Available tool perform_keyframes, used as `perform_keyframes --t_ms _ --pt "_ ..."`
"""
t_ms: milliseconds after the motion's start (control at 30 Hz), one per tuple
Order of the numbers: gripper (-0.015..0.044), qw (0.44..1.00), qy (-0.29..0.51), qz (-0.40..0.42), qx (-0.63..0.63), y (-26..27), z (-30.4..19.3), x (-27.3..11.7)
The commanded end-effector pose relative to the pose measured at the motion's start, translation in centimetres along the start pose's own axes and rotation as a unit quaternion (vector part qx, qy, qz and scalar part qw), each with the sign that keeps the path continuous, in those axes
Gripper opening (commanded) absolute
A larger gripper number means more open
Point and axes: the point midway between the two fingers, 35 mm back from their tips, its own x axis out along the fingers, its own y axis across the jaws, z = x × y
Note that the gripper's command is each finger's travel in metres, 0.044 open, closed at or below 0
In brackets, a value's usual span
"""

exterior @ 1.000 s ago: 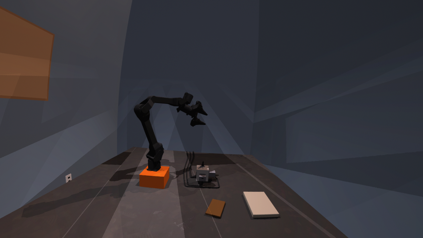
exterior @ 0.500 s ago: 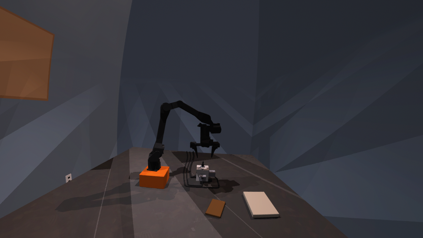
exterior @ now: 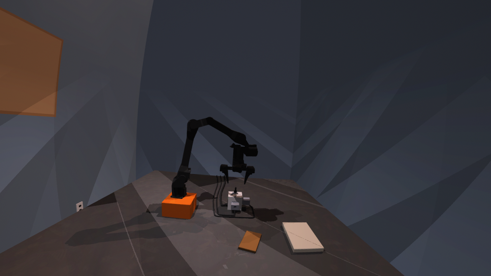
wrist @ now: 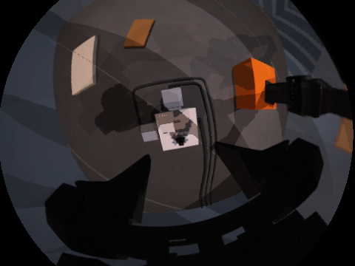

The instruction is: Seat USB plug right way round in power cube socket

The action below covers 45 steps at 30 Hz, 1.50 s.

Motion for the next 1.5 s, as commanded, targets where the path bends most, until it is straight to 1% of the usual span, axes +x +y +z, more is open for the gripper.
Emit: perform_keyframes --t_ms 0,933,1467 --pt "0.0440 1.000 0.001 -0.002 0.004 -0.1 0.0 0.5" --pt "0.0440 1.000 0.001 -0.002 0.004 -0.1 0.0 2.8" --pt "0.0020 1.000 0.000 0.000 0.001 0.0 0.0 2.7"
